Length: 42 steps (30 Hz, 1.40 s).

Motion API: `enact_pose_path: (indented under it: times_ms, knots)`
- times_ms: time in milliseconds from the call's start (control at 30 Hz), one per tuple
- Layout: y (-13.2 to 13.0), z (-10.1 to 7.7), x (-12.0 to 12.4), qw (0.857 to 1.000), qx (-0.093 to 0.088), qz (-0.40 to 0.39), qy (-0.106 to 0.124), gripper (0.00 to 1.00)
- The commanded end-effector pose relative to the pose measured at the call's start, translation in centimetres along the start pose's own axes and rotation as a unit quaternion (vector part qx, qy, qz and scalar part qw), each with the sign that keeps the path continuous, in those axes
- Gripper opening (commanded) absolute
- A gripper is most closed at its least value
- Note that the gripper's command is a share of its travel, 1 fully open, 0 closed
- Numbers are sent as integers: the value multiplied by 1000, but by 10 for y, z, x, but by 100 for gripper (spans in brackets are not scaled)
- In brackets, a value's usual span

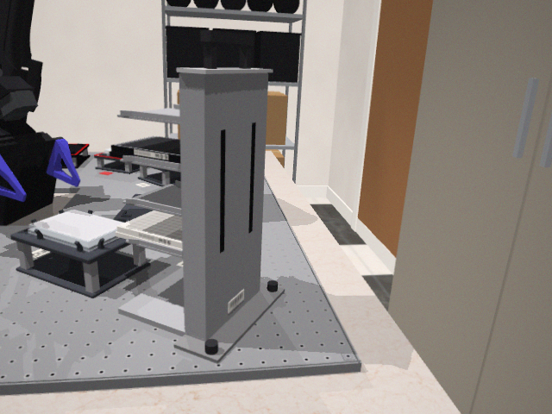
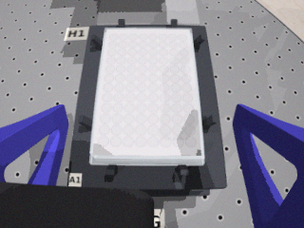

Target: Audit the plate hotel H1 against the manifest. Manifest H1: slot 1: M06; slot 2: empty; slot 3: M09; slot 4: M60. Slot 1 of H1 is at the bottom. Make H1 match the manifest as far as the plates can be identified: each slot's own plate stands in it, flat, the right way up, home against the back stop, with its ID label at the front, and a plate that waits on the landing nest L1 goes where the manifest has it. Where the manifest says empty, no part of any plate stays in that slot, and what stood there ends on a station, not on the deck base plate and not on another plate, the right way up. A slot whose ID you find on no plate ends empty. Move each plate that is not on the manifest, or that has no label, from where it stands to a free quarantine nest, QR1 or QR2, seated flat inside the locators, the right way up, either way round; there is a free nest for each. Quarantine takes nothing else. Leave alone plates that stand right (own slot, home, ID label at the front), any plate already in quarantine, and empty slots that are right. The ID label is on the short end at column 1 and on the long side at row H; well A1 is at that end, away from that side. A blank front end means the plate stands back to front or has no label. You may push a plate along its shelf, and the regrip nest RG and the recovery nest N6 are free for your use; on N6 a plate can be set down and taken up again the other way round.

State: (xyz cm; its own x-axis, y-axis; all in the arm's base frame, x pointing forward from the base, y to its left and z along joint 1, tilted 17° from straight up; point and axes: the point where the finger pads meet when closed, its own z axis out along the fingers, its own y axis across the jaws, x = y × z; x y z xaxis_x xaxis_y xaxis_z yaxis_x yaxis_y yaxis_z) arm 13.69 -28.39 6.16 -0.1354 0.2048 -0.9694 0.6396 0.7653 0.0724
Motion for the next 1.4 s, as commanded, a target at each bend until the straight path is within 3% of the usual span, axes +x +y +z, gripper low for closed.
enact_pose_path:
  times_ms: [0, 500, 667, 1367]
  knots:
    - [1, -4, -2, 1000, 0, -4, 1, 100]
    - [-1, -16, -19, 1000, 2, -4, 1, 100]
    - [-12, -17, -47, 1000, 5, -18, -10, 100]
    - [-12, -46, -105, 999, 7, -28, -14, 100]
